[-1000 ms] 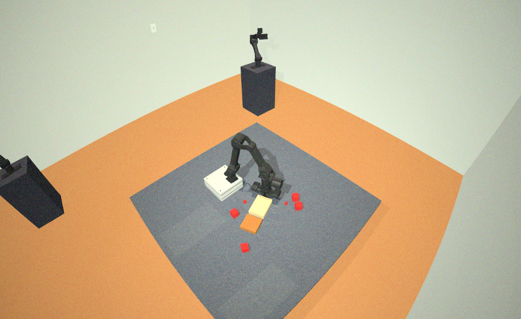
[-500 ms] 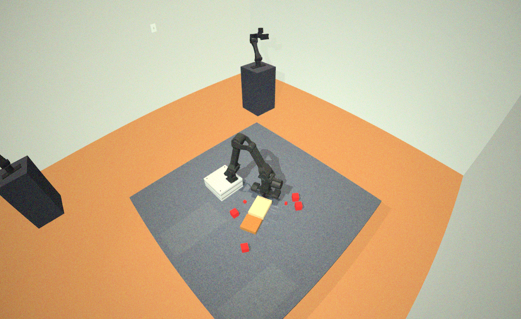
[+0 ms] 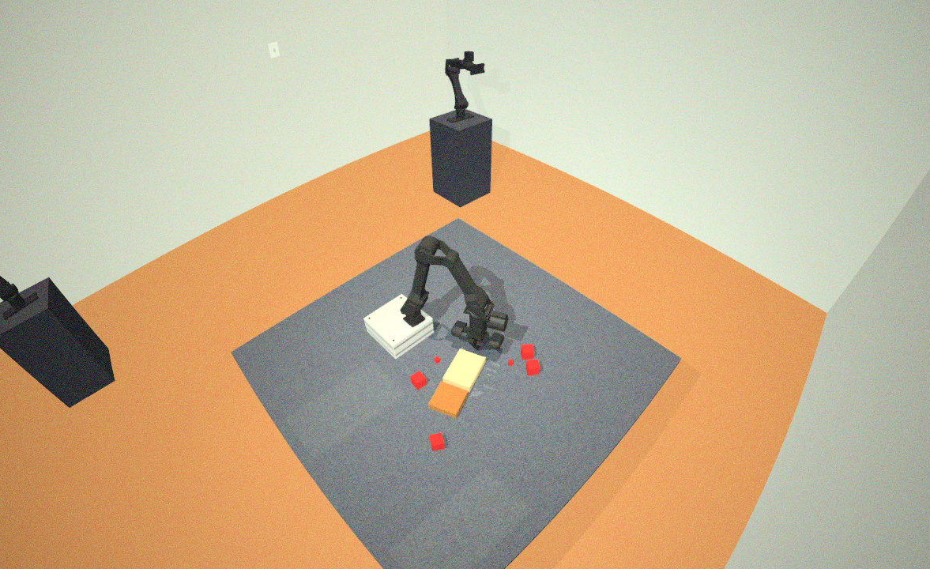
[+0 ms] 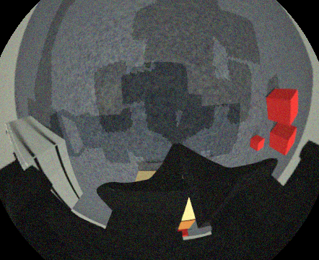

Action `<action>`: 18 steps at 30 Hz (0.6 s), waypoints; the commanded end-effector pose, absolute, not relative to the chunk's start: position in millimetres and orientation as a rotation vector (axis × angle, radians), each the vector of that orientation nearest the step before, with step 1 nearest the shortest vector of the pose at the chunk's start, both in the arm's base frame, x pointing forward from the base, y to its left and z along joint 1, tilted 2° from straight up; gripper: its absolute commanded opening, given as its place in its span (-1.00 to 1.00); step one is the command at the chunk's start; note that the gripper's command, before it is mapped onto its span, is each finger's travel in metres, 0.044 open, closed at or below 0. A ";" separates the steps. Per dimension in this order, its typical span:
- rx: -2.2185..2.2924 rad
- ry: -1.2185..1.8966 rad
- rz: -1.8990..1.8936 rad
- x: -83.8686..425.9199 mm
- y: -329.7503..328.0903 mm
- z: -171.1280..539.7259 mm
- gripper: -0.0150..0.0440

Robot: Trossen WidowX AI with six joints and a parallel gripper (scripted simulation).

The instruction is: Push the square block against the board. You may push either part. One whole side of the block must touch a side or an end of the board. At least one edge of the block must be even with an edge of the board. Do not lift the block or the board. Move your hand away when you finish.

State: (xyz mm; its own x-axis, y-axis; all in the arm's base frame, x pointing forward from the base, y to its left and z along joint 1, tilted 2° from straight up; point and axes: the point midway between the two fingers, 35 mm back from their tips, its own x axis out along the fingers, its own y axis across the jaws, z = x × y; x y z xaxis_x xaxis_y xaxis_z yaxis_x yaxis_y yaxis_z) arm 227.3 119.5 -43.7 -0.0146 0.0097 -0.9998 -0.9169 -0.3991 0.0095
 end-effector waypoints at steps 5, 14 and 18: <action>-1.487 0.988 1.522 221.4 131.3 -43.7 -0.49; -1.488 0.987 1.521 222.3 134.7 -0.8 -0.49; -1.487 0.988 1.522 221.5 134.0 11.7 -0.49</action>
State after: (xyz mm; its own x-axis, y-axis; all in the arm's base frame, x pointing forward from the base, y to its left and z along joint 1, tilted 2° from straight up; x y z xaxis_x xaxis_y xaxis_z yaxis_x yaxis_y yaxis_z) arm 223.2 135.2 2.8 -0.0091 0.0115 -0.9999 -0.9182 -0.3962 0.0038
